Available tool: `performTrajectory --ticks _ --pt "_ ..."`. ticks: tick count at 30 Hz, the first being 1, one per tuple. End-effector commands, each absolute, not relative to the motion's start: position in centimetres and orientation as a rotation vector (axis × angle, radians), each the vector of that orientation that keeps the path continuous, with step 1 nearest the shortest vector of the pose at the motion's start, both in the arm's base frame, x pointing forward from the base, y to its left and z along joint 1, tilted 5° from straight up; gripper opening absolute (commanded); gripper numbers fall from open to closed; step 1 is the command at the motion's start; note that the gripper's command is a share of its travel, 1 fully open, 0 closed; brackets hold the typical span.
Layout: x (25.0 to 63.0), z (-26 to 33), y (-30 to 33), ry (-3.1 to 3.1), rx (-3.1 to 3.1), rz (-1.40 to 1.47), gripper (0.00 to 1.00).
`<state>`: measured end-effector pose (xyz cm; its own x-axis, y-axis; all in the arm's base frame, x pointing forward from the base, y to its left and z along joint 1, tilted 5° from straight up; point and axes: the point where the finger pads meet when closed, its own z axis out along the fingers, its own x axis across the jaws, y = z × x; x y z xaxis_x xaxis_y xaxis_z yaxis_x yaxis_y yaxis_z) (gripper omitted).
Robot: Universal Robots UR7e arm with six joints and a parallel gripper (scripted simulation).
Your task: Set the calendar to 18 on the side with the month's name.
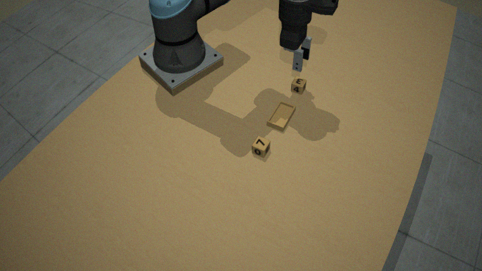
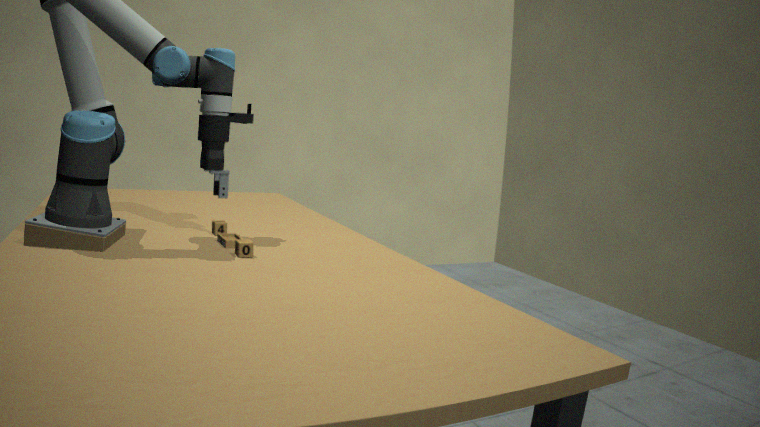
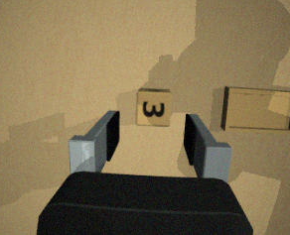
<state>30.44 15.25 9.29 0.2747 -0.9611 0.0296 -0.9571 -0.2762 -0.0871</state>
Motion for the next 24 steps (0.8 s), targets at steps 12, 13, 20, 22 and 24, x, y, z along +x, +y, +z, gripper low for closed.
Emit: performTrajectory --ticks 12,13,20,22,24 --pt "30.5 9.1 15.3 1.857 -2.466 -0.119 0.90" --pt "30.5 9.0 15.3 1.857 -2.466 -0.119 0.90" --pt "30.6 8.3 15.3 1.857 -2.466 -0.119 0.90" --pt "30.6 8.0 15.3 1.857 -2.466 -0.119 0.90" --pt "30.6 7.7 15.3 1.857 -2.466 -0.119 0.90"
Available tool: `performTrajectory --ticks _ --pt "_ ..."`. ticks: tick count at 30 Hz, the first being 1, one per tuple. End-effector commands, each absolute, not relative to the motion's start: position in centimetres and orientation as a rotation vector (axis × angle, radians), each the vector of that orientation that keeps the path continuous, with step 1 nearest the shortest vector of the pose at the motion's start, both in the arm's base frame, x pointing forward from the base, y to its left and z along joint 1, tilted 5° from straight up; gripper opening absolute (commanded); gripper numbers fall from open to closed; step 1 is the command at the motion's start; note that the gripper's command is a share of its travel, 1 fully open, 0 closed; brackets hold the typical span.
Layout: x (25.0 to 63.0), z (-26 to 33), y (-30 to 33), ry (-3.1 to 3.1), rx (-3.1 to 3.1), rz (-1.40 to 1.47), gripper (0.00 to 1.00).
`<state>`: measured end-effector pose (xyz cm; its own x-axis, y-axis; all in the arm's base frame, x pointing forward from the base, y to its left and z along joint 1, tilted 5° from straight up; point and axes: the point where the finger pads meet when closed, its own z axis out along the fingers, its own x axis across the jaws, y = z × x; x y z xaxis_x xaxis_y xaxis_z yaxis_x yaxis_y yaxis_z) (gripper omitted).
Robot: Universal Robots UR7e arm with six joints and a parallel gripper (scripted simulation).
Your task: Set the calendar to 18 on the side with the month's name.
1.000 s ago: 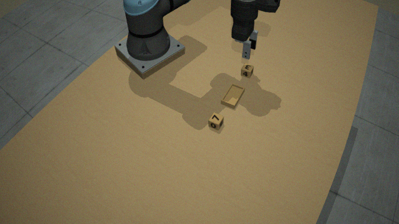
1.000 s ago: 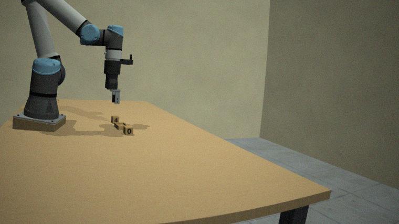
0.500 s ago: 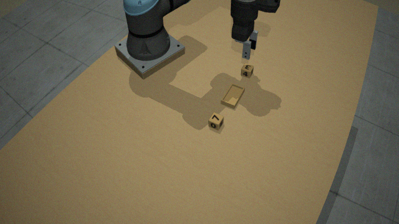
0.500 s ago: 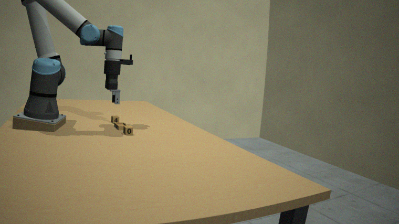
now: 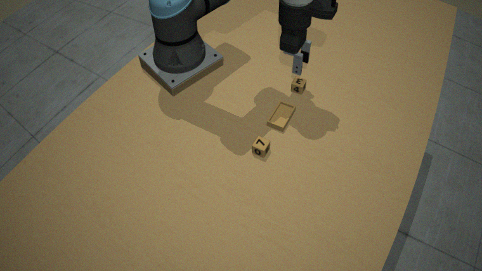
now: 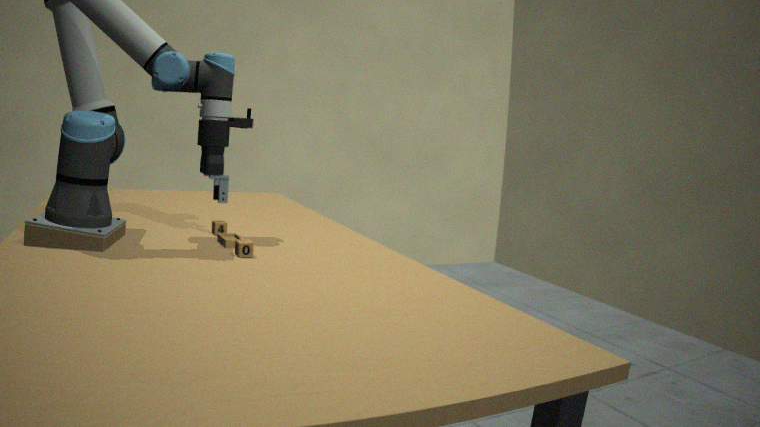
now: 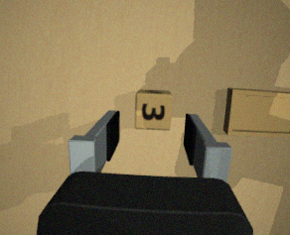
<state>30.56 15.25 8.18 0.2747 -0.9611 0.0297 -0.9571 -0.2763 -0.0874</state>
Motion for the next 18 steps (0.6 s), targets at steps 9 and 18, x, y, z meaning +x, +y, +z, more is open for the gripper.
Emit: performTrajectory --ticks 9,18 --pt "30.7 6.6 15.2 1.857 -2.466 -0.119 0.90" --pt "30.9 5.2 15.2 1.857 -2.466 -0.119 0.90"
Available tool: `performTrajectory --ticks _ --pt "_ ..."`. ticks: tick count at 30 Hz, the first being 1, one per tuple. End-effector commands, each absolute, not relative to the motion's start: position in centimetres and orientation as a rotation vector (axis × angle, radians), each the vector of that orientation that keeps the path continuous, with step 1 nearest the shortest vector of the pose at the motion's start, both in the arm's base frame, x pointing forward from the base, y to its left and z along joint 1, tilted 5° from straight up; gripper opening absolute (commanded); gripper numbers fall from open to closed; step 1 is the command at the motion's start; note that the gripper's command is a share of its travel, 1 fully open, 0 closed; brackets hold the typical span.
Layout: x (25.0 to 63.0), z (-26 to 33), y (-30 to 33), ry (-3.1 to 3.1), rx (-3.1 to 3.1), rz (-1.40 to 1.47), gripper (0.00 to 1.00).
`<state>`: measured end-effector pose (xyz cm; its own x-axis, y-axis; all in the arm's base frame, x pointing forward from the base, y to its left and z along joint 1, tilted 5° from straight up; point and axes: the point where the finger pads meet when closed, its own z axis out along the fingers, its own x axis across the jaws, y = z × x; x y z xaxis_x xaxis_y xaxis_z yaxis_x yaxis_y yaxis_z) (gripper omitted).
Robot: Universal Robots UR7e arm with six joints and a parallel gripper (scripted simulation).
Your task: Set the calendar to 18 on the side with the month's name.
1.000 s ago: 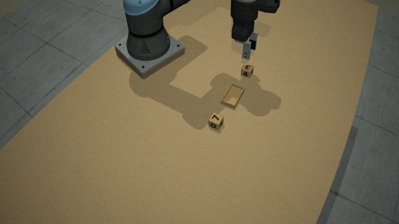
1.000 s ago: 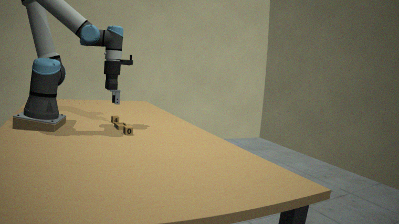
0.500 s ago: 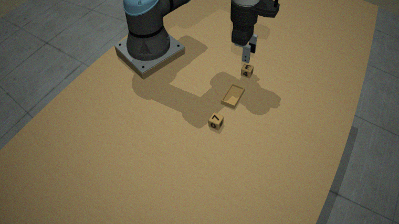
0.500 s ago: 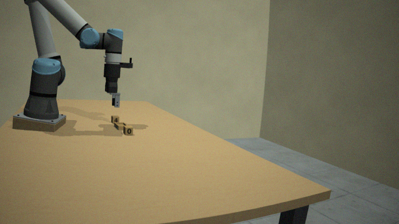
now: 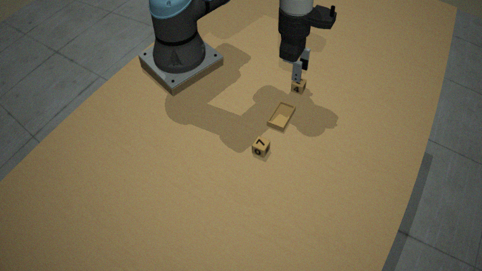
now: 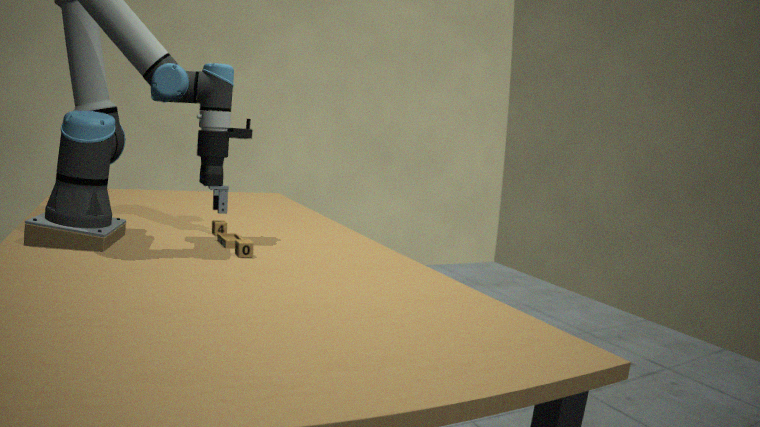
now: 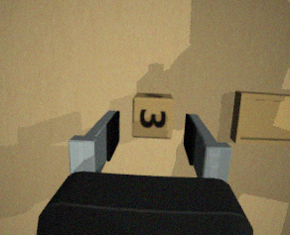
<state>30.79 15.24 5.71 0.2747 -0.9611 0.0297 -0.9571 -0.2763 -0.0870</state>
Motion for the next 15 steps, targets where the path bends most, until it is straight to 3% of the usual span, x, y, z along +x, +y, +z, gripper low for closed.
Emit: performTrajectory --ticks 1,15 --pt "30.88 5.12 15.24 1.857 -2.466 -0.119 0.90" --pt "30.97 4.23 15.24 1.857 -2.466 -0.119 0.90"
